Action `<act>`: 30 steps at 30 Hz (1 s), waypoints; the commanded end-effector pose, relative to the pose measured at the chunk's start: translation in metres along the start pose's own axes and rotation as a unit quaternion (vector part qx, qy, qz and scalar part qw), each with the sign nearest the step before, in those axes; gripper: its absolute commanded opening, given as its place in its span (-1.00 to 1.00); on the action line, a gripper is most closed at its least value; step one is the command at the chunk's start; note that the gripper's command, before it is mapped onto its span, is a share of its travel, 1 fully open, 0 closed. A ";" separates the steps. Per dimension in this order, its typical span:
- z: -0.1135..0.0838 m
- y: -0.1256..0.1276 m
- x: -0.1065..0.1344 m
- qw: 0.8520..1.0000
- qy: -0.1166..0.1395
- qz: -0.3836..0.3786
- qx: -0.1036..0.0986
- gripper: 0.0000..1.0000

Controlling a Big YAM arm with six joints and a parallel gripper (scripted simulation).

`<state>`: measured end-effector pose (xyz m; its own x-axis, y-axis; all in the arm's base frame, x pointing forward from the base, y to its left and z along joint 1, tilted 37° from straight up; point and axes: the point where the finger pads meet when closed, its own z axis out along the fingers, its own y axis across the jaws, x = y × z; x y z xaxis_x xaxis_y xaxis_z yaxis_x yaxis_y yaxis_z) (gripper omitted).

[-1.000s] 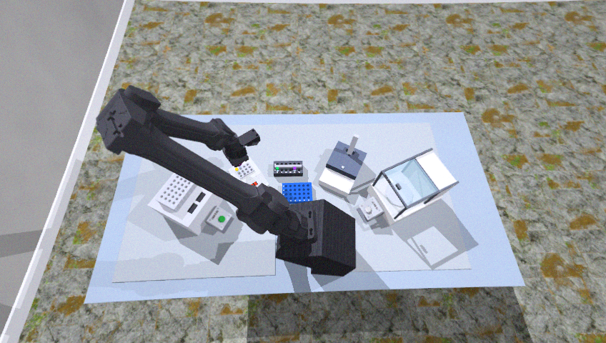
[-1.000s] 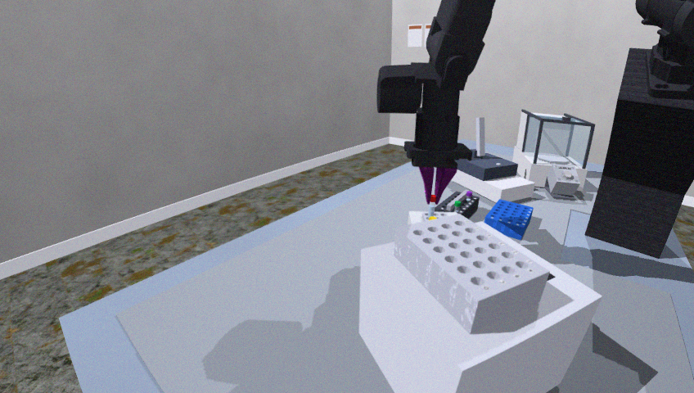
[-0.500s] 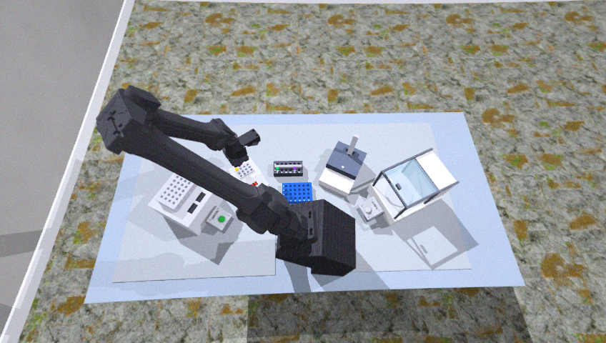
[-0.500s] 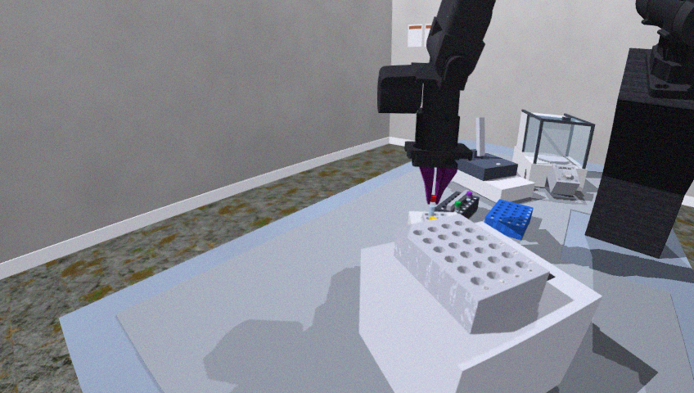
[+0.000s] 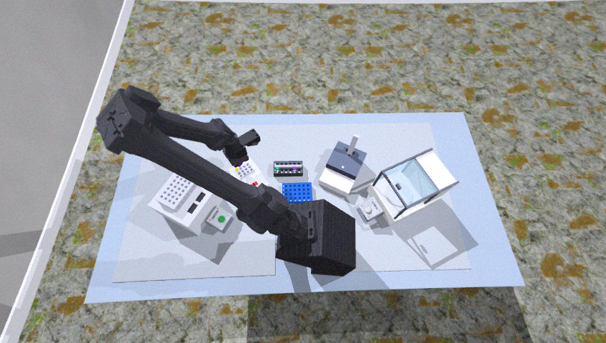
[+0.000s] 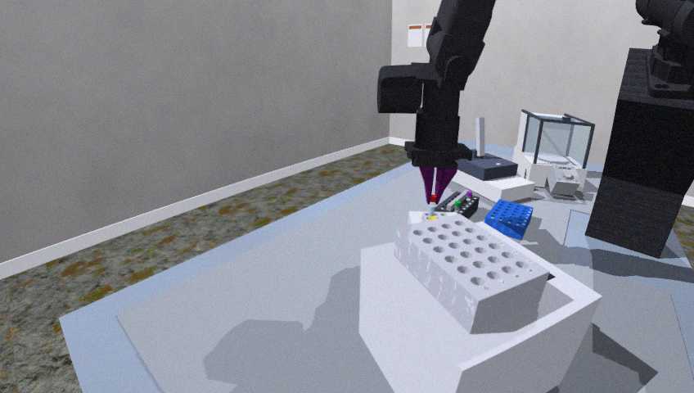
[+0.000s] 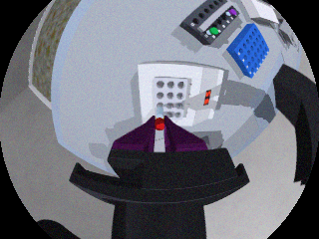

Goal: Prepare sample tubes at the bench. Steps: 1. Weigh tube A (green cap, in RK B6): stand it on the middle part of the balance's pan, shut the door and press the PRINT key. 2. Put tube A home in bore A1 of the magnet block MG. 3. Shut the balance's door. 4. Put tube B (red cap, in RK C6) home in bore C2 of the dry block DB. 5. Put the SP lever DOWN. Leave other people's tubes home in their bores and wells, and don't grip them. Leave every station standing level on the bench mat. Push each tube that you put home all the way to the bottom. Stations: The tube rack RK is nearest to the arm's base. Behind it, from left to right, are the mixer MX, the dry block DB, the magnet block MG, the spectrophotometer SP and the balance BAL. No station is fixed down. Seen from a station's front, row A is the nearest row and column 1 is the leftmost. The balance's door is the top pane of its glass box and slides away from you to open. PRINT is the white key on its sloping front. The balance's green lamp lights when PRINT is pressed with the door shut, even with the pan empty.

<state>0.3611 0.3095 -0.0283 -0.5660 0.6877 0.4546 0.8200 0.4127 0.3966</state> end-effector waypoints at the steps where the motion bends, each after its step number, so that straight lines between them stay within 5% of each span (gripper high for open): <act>1: -0.001 0.004 0.001 1.000 0.000 0.001 -0.005 -0.82; 30: 0.016 0.000 0.005 1.000 0.002 0.002 0.000 -0.82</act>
<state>0.3614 0.3139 -0.0342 -0.5645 0.6889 0.4546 0.8209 0.4114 0.3960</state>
